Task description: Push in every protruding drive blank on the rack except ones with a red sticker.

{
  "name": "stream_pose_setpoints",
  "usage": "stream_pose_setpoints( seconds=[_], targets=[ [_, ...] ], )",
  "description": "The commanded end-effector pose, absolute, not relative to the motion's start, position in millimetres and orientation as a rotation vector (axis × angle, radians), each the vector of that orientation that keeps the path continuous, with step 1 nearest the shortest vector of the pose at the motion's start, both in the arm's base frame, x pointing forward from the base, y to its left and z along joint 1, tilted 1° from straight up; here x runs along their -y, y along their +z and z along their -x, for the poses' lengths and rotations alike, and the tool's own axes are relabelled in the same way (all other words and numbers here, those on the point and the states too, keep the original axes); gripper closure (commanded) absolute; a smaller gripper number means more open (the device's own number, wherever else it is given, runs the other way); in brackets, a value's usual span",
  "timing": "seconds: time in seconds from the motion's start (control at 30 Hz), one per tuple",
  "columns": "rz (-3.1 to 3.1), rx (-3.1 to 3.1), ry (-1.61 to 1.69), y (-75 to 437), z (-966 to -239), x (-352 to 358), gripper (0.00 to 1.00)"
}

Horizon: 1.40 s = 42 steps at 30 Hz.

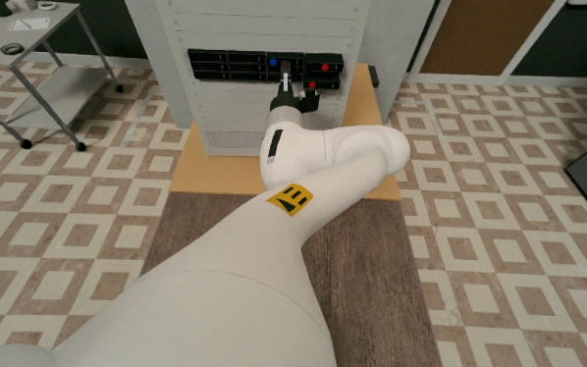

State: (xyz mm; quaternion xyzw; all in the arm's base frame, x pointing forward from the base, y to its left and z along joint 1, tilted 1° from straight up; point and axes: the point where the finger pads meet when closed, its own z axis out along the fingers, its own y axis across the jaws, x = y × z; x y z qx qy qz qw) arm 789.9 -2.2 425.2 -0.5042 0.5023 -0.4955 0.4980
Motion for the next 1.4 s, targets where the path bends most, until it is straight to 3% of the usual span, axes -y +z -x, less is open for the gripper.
stream_pose_setpoints(
  seconds=[0.0, 1.37],
  targets=[
    [1.22, -1.214, -1.2, 426.2, -790.0, 2.2, 0.9],
    [1.22, -1.214, -1.2, 426.2, -798.8, 2.2, 0.9]
  ],
)
